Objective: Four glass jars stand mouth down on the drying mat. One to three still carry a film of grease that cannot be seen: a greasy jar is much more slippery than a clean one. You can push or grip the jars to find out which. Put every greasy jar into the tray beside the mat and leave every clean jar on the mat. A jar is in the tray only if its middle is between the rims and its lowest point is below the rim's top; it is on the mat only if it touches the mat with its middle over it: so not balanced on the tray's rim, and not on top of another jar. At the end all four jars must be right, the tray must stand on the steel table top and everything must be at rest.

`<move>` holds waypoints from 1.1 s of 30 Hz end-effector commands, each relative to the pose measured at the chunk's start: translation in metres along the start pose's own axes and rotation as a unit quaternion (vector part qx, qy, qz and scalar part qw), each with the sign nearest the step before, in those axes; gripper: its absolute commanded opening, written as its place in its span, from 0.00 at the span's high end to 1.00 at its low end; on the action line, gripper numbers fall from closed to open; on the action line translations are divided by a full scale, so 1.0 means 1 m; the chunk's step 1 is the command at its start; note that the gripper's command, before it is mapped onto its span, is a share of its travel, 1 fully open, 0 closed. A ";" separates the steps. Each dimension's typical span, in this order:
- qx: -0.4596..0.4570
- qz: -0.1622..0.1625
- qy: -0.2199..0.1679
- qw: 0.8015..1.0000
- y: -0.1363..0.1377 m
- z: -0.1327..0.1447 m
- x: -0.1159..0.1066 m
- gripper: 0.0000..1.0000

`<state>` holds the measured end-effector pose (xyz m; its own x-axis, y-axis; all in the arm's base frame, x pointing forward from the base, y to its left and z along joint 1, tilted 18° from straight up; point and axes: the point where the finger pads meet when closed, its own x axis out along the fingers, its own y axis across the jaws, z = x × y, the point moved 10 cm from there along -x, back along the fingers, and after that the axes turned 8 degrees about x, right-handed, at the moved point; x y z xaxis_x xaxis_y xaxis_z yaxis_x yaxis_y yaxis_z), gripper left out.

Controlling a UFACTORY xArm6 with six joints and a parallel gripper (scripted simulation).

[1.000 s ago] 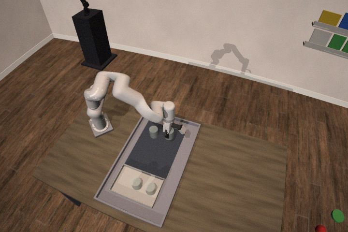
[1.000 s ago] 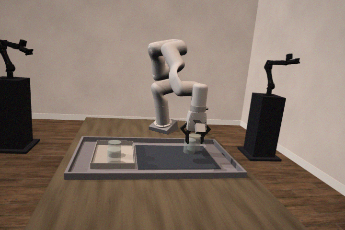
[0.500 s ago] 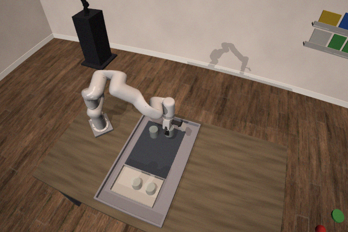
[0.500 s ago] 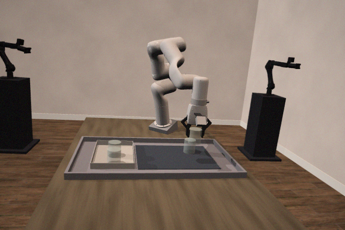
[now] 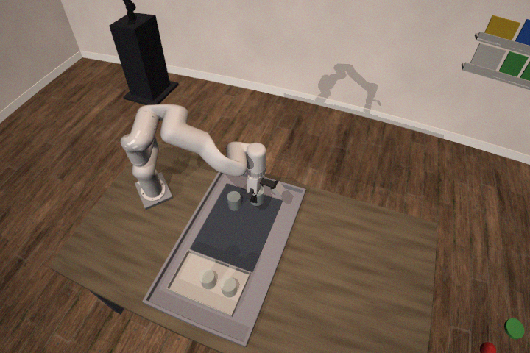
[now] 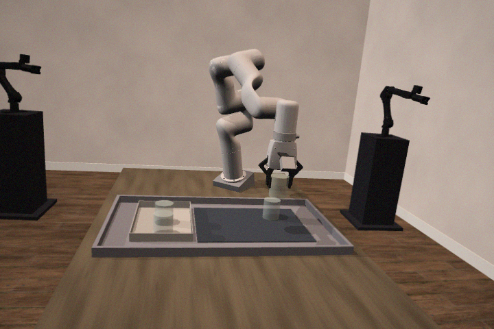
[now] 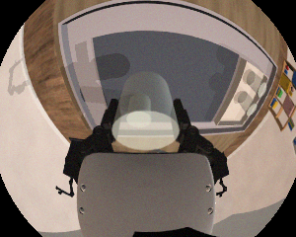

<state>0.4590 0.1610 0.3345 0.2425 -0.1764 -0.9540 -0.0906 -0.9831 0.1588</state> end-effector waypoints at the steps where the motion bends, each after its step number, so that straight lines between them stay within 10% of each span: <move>1: 0.001 -0.001 0.002 1.000 0.012 0.002 -0.003 1.00; 33: 0.001 -0.001 0.002 1.000 0.102 0.025 -0.002 1.00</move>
<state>0.4273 0.0715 0.3436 0.2420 -0.1763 -0.9541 -0.0910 -0.9831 0.1585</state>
